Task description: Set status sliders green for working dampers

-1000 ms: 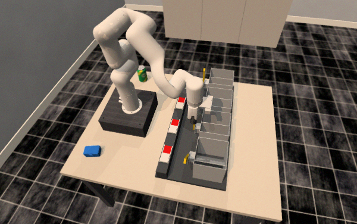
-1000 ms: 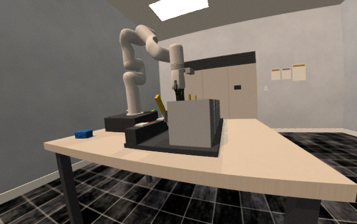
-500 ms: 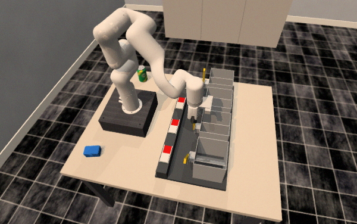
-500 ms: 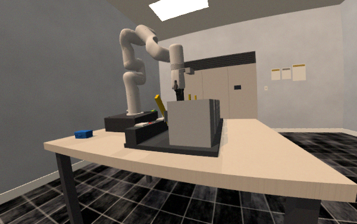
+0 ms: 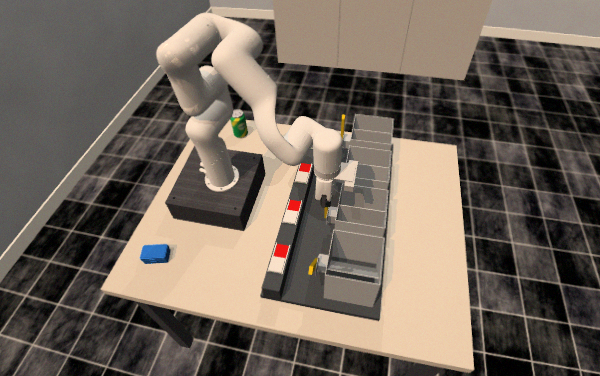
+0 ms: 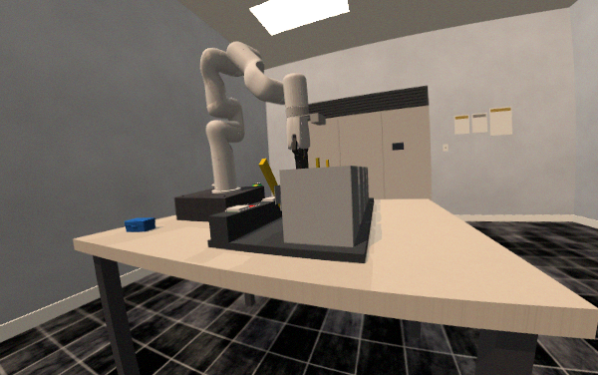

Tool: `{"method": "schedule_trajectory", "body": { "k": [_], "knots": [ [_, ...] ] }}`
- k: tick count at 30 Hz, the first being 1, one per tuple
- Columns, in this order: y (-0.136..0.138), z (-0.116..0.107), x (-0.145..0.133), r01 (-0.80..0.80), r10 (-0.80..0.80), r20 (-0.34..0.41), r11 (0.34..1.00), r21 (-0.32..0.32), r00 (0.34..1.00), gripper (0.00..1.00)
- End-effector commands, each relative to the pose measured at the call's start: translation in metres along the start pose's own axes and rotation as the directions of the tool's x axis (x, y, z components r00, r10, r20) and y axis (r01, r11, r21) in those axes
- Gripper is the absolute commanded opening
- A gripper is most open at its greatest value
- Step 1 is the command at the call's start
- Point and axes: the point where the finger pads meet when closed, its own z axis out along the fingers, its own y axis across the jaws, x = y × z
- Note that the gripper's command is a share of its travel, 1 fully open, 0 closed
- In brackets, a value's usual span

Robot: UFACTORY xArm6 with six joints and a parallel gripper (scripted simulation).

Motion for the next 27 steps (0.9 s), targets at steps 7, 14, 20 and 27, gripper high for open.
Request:
{"method": "schedule_trajectory", "body": {
  "k": [7, 14, 20, 27],
  "knots": [
    [0.0002, -0.0014, 0.0014, 0.000, 0.000, -0.004, 1.000, -0.001, 1.000, 0.19],
    [0.0002, -0.0014, 0.0014, 0.000, 0.000, -0.004, 1.000, -0.001, 1.000, 0.19],
    [0.0004, -0.0014, 0.0014, 0.000, 0.000, -0.004, 1.000, 0.001, 1.000, 0.19],
    [0.0011, -0.0014, 0.0014, 0.000, 0.000, -0.004, 1.000, 0.008, 1.000, 0.19]
  ]
}}
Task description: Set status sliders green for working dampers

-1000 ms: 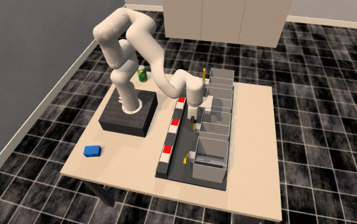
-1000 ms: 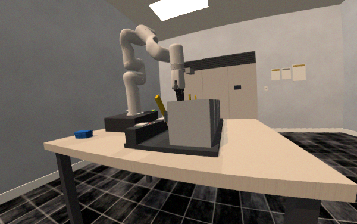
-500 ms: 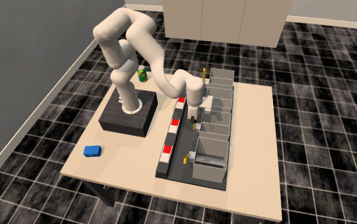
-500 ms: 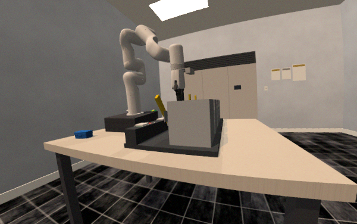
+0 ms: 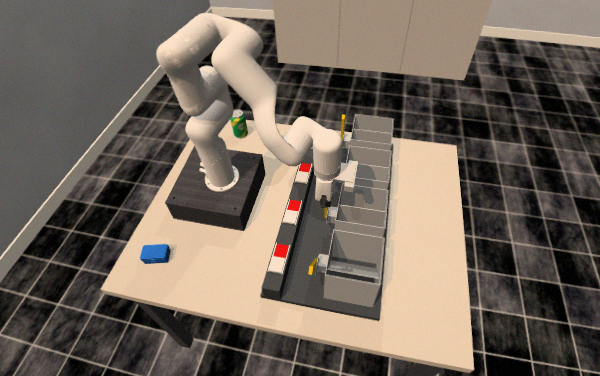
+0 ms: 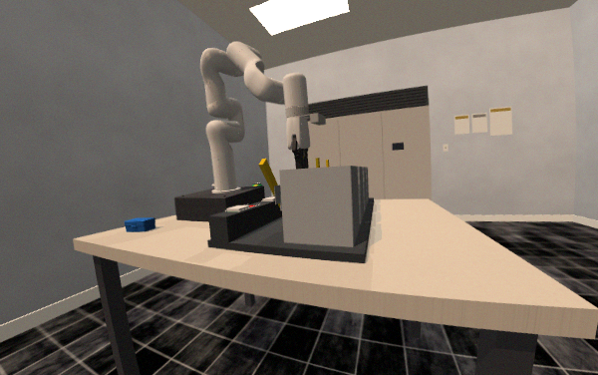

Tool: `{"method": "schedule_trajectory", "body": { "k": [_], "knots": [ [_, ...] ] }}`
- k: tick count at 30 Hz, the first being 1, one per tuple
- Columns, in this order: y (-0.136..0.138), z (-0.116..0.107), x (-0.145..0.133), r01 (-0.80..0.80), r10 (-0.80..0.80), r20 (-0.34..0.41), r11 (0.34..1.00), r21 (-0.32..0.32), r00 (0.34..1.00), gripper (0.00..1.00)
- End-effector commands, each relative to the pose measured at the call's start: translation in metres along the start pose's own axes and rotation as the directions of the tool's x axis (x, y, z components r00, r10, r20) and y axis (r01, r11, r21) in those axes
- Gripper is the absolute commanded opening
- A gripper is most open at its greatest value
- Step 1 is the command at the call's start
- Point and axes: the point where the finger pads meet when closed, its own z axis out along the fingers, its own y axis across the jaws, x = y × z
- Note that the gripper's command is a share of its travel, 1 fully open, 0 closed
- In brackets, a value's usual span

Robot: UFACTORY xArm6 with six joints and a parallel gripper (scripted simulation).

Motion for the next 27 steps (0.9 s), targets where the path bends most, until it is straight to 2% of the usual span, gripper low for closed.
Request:
{"method": "schedule_trajectory", "body": {
  "k": [1, 19, 27],
  "knots": [
    [0.0005, -0.0014, 0.0014, 0.000, 0.000, -0.004, 1.000, 0.002, 1.000, 0.19],
    [0.0045, -0.0014, 0.0014, 0.000, 0.000, -0.004, 0.999, 0.041, 1.000, 0.19],
    [0.0081, -0.0011, 0.0014, 0.000, 0.000, -0.004, 0.997, 0.078, 1.000, 0.19]
  ]
}}
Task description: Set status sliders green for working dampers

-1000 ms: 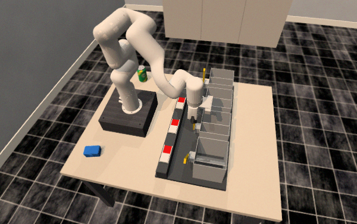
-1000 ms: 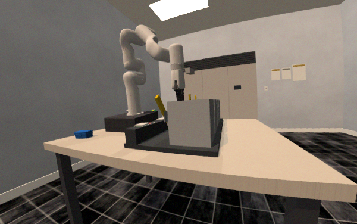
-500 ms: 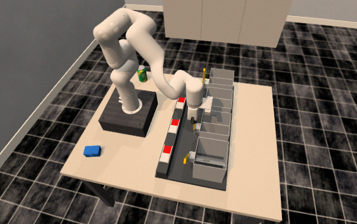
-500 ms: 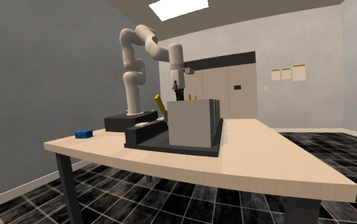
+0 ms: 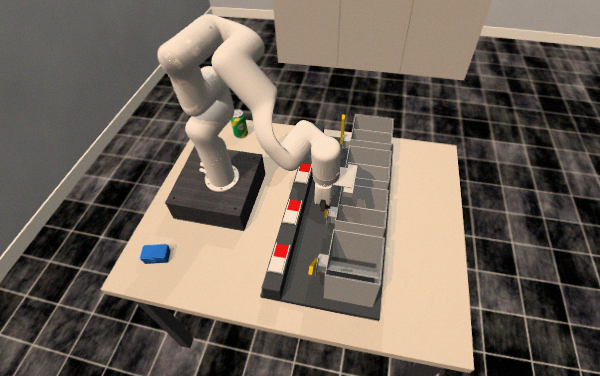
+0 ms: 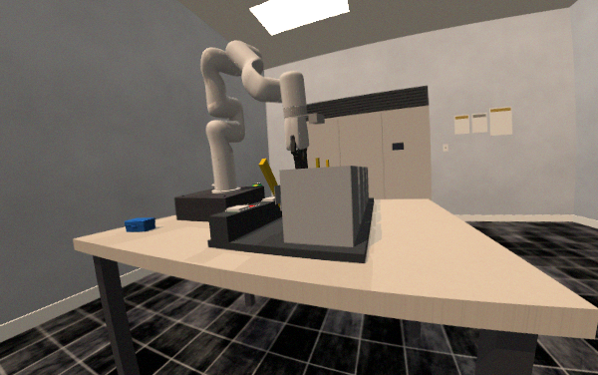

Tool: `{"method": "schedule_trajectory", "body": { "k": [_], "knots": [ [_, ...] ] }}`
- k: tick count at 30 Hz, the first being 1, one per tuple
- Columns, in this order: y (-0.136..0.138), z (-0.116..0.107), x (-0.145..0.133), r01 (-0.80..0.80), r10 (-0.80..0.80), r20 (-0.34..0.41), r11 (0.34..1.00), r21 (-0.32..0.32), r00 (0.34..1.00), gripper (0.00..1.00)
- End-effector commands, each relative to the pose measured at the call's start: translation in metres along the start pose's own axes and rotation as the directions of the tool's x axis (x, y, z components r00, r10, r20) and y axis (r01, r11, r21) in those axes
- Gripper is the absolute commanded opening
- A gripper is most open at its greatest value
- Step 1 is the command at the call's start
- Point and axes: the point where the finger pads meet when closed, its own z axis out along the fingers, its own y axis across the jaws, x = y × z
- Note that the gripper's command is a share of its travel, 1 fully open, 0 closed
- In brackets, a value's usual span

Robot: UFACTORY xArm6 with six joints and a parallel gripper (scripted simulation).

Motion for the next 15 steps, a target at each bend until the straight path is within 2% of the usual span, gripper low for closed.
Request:
{"method": "schedule_trajectory", "body": {
  "k": [1, 15],
  "knots": [
    [0.0019, -0.0014, 0.0014, 0.001, -0.001, -0.004, 1.000, 0.017, 1.000, 0.19],
    [0.0096, -0.0010, 0.0014, 0.001, -0.001, -0.004, 0.996, 0.093, 1.000, 0.19]
  ]
}}
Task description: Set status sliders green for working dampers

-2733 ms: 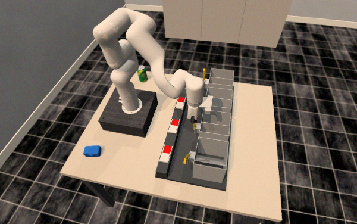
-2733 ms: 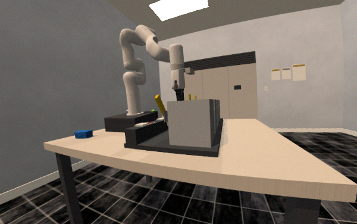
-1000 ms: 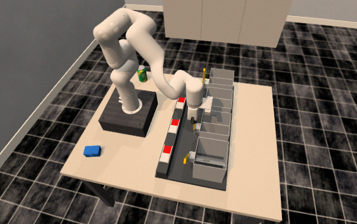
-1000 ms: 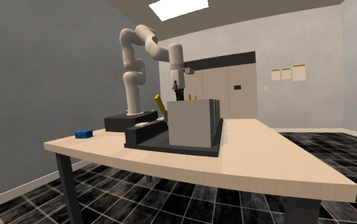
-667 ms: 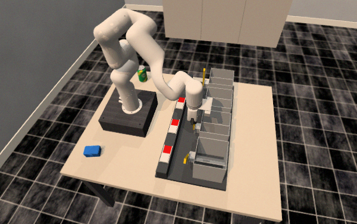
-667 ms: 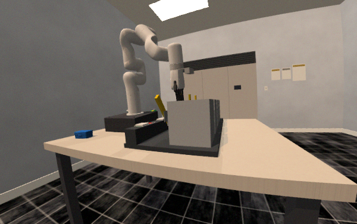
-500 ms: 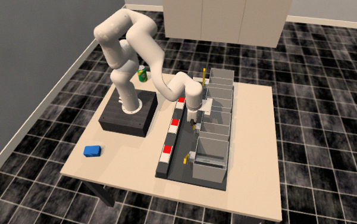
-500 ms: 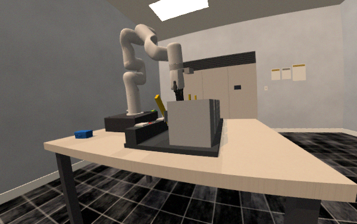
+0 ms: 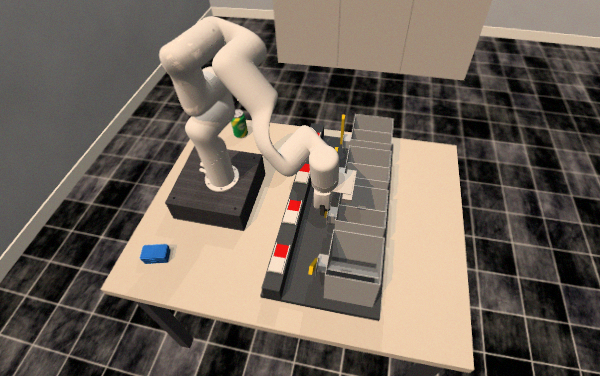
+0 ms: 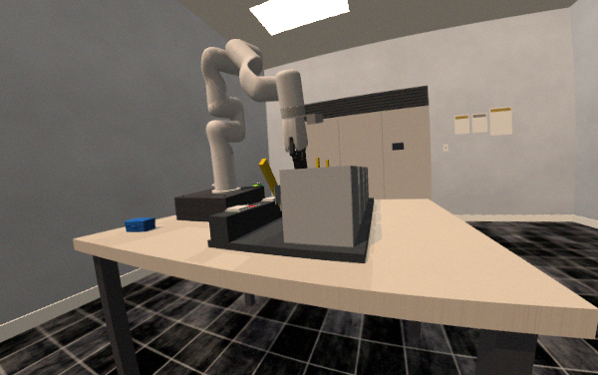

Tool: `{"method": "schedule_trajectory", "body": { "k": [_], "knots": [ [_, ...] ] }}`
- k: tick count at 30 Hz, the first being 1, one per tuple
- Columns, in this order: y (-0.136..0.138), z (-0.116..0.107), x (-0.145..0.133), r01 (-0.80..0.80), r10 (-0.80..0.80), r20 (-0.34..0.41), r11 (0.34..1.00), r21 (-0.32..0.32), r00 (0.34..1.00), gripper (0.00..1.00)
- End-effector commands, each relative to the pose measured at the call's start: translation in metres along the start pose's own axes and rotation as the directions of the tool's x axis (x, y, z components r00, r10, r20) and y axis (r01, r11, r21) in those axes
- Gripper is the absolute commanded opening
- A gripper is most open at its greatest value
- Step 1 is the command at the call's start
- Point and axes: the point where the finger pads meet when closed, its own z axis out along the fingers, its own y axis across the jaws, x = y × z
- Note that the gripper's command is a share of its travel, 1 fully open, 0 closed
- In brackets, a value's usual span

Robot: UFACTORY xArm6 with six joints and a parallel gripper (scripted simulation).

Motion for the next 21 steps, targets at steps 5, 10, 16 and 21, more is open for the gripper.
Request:
{"method": "schedule_trajectory", "body": {
  "k": [5, 10, 16, 21],
  "knots": [
    [0.006, -0.001, 0.001, 0.001, -0.001, -0.004, 0.998, 0.055, 1.000, 0.19],
    [0.009, -0.001, 0.001, 0.001, -0.001, -0.004, 0.996, 0.088, 1.000, 0.19],
    [0.013, -0.001, 0.001, 0.001, -0.001, -0.004, 0.991, 0.130, 1.000, 0.19],
    [0.018, 0.000, 0.001, 0.002, -0.001, -0.004, 0.985, 0.175, 1.000, 0.19]
  ]
}}
